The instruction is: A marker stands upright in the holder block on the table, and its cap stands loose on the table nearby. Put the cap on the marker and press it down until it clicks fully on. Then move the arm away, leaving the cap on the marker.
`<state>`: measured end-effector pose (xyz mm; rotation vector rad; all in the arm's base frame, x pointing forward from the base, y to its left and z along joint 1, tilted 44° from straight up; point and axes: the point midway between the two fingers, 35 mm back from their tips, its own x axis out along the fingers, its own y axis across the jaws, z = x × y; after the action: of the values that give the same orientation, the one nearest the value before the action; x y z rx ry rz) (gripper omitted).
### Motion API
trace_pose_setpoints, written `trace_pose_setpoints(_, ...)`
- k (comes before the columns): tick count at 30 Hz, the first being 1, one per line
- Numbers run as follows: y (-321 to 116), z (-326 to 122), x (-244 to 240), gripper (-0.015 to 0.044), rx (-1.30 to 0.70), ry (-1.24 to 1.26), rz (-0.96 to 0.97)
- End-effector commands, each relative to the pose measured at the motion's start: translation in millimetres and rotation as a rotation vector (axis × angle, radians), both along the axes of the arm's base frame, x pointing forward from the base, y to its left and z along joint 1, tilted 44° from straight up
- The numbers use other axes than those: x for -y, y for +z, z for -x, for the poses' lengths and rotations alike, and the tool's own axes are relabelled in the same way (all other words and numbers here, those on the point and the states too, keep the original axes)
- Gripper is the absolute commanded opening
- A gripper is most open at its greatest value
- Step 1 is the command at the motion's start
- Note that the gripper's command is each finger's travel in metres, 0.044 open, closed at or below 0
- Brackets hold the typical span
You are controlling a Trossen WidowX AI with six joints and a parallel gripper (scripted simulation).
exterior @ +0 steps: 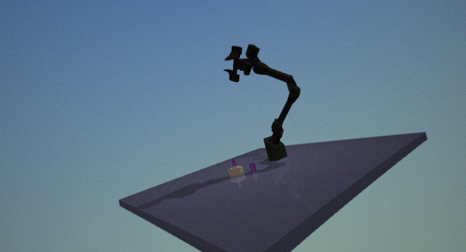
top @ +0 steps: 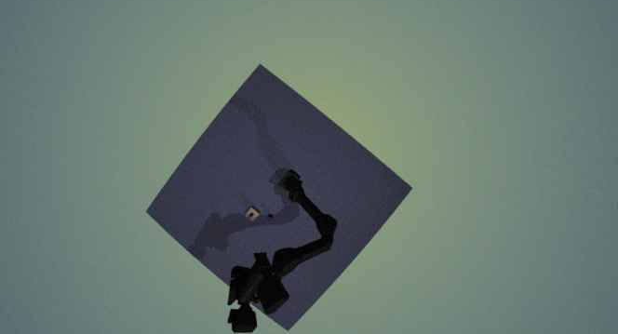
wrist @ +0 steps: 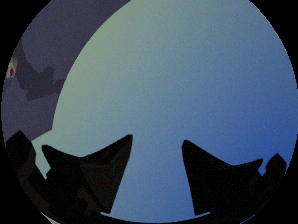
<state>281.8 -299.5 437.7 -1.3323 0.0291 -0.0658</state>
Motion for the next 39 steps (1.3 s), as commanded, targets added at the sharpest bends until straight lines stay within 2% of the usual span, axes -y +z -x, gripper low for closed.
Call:
trace_pose_setpoints(1,-66.0,-33.3,-6.9,0.0245,-0.125,0.037,-0.255)
trace_pose_setpoints(7,-152.1,-65.4,-39.6,0.0245,-0.339,0.081,-0.551)
trace_pose_setpoints(13,-233.3,-77.5,-91.5,0.0245,-0.602,0.115,-0.801)
trace_pose_setpoints(18,-293.5,-69.3,-148.0,0.0245,-0.869,0.134,-0.981)
trace_pose_setpoints(23,-343.2,-41.1,-210.5,0.0245,-1.187,0.134,-1.127)
trace_pose_setpoints(29,-374.5,2.8,-266.8,0.0245,-1.527,0.110,-1.217)
trace_pose_setpoints(39,-377.2,3.6,-270.0,0.0245,-1.536,0.109,-1.219)
